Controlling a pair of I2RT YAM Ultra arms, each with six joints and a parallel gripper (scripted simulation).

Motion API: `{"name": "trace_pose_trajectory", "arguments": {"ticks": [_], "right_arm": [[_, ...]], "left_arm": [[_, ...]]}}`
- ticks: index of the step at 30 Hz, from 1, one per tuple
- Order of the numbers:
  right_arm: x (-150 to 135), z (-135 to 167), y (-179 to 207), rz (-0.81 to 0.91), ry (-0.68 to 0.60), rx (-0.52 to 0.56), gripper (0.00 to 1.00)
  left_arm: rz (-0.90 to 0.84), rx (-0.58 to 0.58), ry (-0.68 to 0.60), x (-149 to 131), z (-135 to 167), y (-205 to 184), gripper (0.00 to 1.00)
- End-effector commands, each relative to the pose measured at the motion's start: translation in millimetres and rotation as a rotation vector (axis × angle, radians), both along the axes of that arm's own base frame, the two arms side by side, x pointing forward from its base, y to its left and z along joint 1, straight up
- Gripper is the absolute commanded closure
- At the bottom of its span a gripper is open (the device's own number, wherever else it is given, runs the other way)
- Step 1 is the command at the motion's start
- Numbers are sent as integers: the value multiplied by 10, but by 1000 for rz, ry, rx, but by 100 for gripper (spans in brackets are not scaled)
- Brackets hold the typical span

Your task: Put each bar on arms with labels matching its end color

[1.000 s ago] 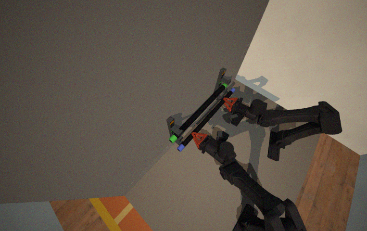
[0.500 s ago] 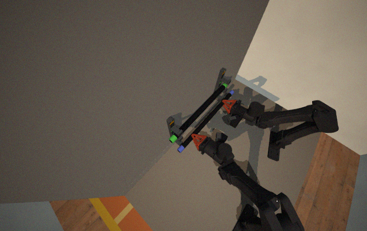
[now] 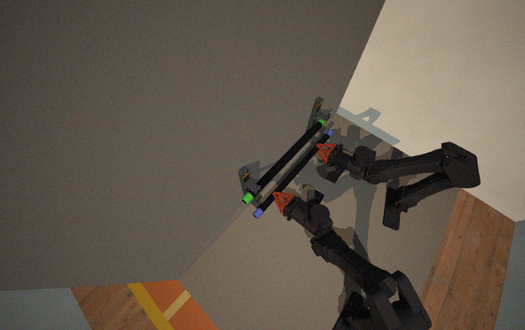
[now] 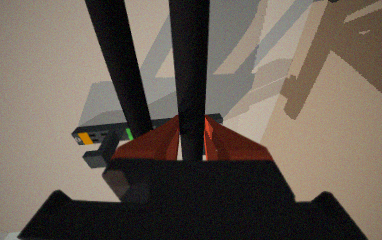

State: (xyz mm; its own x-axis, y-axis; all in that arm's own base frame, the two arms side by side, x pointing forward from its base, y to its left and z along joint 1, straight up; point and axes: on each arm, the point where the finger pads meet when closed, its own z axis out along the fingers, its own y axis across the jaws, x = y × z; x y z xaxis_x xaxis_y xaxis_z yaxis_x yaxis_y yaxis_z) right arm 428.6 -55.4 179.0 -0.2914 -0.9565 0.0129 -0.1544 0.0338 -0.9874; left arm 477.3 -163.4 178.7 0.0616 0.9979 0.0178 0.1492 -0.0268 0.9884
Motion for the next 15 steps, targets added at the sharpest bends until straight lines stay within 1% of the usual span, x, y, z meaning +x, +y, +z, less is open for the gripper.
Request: {"name": "trace_pose_trajectory", "arguments": {"ticks": [1,15], "right_arm": [[125,525,-79,-19,-155,-35,100],[236,611,-115,-19,-155,-35,100]], "left_arm": [[12,-22,-152,154,521,19,100],[12,-22,-152,271,608,13,100]]}}
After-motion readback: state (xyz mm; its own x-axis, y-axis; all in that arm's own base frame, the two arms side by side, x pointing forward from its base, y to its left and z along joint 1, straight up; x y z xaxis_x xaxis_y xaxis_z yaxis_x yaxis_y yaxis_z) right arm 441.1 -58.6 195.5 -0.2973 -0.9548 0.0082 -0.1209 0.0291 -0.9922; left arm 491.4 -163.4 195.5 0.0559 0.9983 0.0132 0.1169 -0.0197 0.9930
